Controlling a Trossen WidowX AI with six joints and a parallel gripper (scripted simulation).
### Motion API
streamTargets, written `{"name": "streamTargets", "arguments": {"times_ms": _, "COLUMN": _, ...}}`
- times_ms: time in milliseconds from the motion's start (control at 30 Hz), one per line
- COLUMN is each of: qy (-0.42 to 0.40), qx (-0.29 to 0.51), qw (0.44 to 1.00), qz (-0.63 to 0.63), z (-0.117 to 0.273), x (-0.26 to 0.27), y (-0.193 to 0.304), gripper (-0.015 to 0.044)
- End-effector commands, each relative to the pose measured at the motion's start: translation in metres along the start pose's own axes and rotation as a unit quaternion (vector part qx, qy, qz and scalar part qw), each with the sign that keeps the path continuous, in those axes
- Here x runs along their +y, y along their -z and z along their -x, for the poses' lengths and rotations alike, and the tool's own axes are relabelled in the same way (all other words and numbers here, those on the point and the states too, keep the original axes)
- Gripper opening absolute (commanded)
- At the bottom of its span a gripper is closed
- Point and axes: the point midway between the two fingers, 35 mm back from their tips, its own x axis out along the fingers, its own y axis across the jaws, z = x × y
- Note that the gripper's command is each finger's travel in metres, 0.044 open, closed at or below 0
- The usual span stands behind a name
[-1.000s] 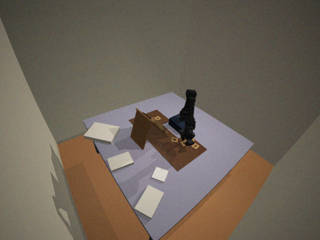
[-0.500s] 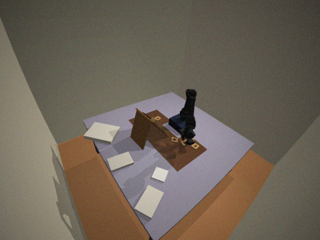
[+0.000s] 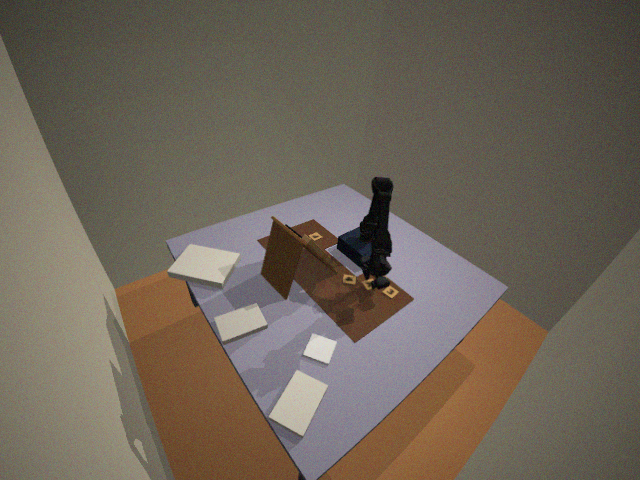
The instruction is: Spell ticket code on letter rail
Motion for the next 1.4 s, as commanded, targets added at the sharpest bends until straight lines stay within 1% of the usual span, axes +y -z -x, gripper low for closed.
{"name": "streamTargets", "arguments": {"times_ms": 0, "qy": 0.001, "qx": 0.003, "qw": 1.000, "qz": -0.002, "z": 0.003, "x": 0.000, "y": 0.000, "gripper": 0.0000}}
{"name": "streamTargets", "arguments": {"times_ms": 967, "qy": 0.000, "qx": 0.000, "qw": 1.000, "qz": -0.001, "z": 0.011, "x": 0.002, "y": -0.002, "gripper": 0.0000}}
{"name": "streamTargets", "arguments": {"times_ms": 1200, "qy": 0.015, "qx": -0.008, "qw": 0.998, "qz": -0.059, "z": 0.014, "x": 0.002, "y": 0.015, "gripper": 0.0000}}
{"name": "streamTargets", "arguments": {"times_ms": 1367, "qy": 0.059, "qx": 0.000, "qw": 0.993, "qz": -0.106, "z": 0.028, "x": -0.009, "y": 0.036, "gripper": 0.0000}}
